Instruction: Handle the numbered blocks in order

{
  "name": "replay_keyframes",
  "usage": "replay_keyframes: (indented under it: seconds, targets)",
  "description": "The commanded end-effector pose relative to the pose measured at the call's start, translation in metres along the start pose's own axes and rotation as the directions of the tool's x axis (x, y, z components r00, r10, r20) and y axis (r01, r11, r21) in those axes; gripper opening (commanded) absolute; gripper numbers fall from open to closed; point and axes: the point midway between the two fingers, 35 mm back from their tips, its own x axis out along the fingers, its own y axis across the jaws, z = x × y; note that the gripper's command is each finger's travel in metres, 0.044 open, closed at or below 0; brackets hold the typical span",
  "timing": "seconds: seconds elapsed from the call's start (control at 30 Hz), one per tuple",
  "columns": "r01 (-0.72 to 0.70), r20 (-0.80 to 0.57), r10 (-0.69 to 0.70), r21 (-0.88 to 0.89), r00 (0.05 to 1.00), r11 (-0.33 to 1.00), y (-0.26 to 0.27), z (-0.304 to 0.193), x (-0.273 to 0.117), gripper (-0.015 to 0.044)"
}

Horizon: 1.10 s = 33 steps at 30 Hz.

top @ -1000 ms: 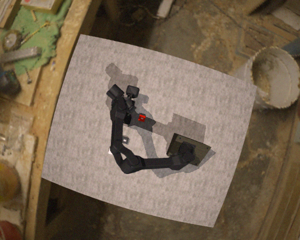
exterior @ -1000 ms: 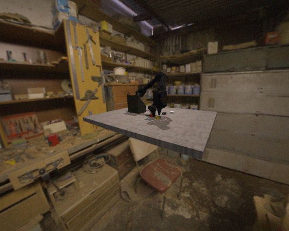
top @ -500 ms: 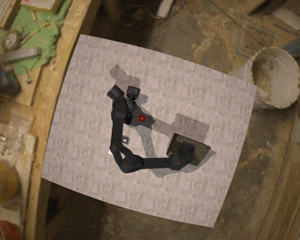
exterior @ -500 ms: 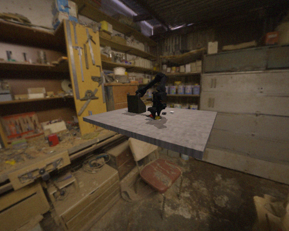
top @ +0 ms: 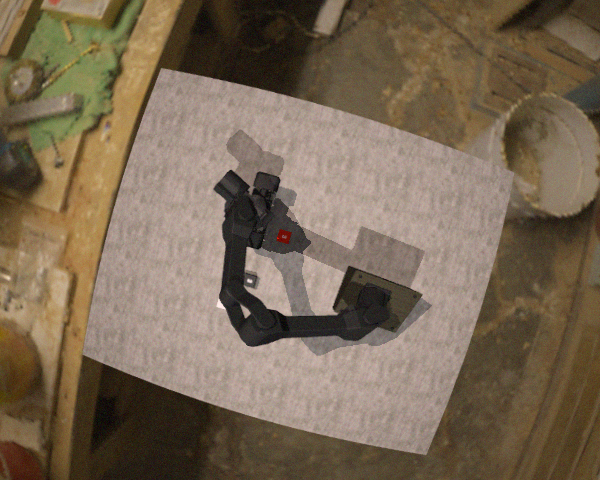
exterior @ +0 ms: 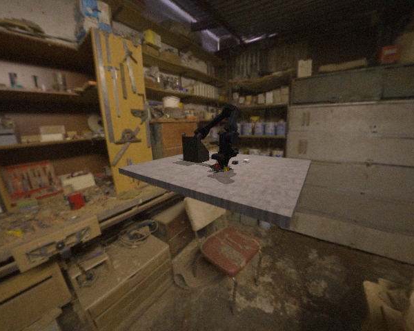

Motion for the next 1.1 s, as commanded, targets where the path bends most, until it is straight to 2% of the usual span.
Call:
replay_keyframes:
  seconds: [0.0, 0.47, 0.83, 0.97, 1.07]
  targets:
    - [-0.003, 0.002, 0.003, 0.005, 1.0, 1.0, 0.0, 0.0, 0.0, 0.012]
    - [-0.003, 0.002, 0.003, 0.005, 1.0, 1.0, 0.0, 0.0, 0.0, 0.012]
    - [-0.003, 0.002, 0.003, 0.005, 1.0, 1.0, 0.0, 0.0, 0.0, 0.04]
    - [-0.003, 0.002, 0.003, 0.005, 1.0, 1.0, 0.0, 0.0, -0.003, 0.04]
    - [-0.001, 0.002, 0.001, 0.005, 1.0, 1.0, 0.0, 0.0, -0.033, 0.04]
